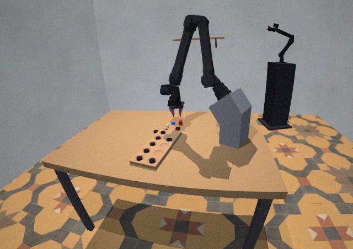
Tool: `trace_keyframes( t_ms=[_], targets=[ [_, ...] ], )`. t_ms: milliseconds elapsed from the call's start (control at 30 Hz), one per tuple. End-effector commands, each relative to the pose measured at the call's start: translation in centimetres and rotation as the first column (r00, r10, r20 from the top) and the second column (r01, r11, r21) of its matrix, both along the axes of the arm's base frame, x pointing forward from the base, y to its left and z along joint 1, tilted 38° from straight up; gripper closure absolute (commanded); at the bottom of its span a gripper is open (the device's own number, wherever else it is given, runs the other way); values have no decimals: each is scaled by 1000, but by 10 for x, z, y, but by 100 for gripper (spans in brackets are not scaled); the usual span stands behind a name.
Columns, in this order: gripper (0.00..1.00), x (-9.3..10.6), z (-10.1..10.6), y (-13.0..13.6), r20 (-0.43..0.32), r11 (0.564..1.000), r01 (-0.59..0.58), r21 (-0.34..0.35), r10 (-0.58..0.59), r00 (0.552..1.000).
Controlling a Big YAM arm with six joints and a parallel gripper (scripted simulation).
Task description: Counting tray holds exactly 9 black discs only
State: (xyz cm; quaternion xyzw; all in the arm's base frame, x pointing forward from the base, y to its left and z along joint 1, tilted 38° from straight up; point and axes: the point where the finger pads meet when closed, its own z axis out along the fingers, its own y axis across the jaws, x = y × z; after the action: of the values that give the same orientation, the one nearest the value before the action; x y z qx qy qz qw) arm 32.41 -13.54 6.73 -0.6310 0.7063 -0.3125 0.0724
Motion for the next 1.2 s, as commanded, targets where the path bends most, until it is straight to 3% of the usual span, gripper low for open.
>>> trace_keyframes(
  t_ms=[0, 1167],
  targets=[
    [56, 12, 7, -8, 25, 1000, -4, -14, 4, 1000],
    [56, 32, -33, -22, 17, 1000, -6, -12, 7, 1000]
  ],
)
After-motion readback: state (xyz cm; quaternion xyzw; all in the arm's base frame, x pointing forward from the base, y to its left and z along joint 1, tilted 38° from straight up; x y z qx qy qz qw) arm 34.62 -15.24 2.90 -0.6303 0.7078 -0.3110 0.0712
